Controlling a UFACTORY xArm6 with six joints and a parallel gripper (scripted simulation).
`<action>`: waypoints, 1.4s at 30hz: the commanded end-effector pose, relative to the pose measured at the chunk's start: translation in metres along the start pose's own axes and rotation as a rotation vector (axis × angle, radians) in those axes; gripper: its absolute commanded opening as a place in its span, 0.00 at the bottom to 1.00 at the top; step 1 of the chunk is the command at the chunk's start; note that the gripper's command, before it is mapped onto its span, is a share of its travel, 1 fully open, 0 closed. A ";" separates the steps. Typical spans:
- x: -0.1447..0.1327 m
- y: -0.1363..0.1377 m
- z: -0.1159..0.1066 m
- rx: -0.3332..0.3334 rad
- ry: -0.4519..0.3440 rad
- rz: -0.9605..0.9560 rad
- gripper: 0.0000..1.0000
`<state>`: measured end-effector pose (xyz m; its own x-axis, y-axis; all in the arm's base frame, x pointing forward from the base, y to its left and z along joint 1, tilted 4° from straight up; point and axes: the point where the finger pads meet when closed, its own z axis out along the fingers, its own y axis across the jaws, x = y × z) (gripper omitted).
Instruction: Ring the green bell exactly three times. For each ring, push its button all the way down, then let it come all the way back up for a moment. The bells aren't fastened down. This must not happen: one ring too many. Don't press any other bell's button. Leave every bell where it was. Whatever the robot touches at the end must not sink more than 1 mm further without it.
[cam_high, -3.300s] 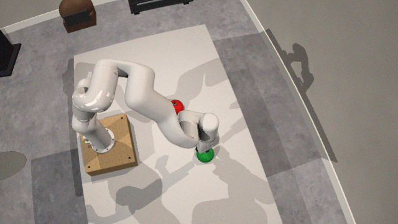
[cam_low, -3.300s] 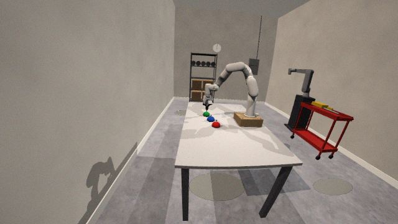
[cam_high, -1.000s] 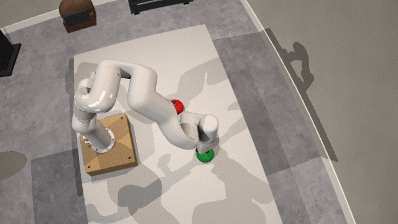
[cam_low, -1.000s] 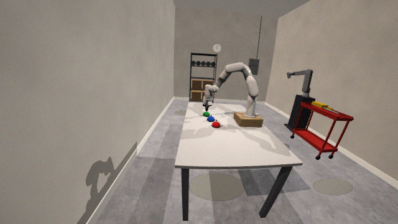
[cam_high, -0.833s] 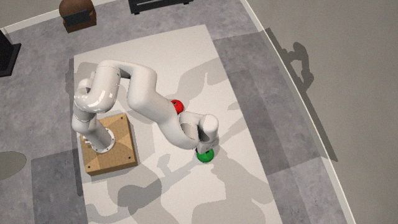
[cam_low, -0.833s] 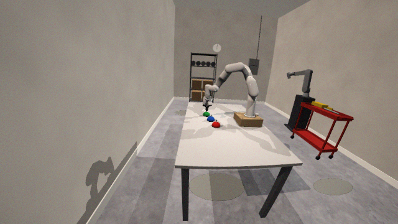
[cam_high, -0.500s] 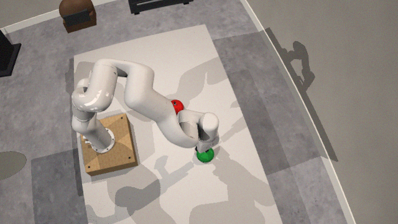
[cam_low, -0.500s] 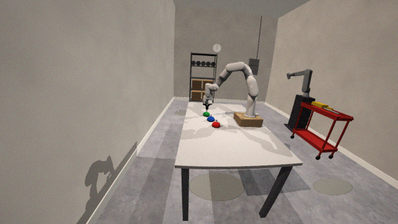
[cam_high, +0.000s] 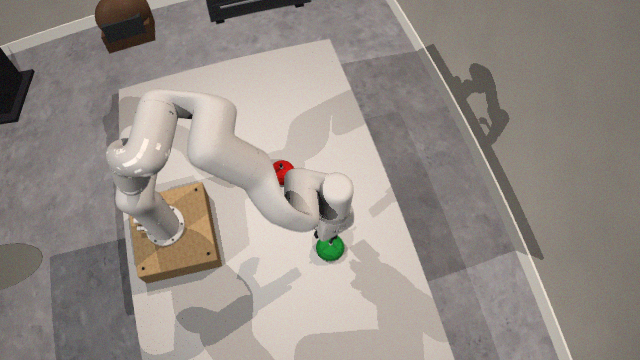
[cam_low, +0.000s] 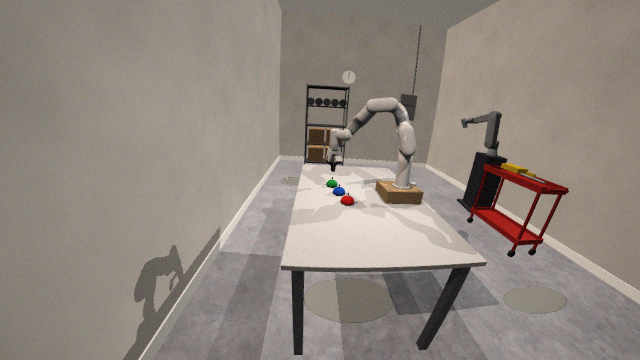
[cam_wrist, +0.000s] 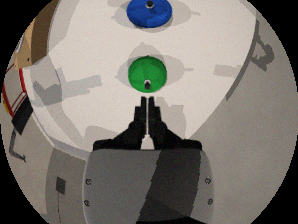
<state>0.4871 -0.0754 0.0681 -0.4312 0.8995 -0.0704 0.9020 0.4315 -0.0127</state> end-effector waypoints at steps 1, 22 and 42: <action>-0.001 0.001 -0.010 -0.004 -0.003 0.000 0.00; -0.001 0.001 -0.018 -0.004 -0.003 0.000 0.00; -0.001 0.001 -0.018 -0.004 -0.003 0.000 0.00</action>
<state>0.4868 -0.0743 0.0848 -0.4312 0.8995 -0.0705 0.9020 0.4315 -0.0125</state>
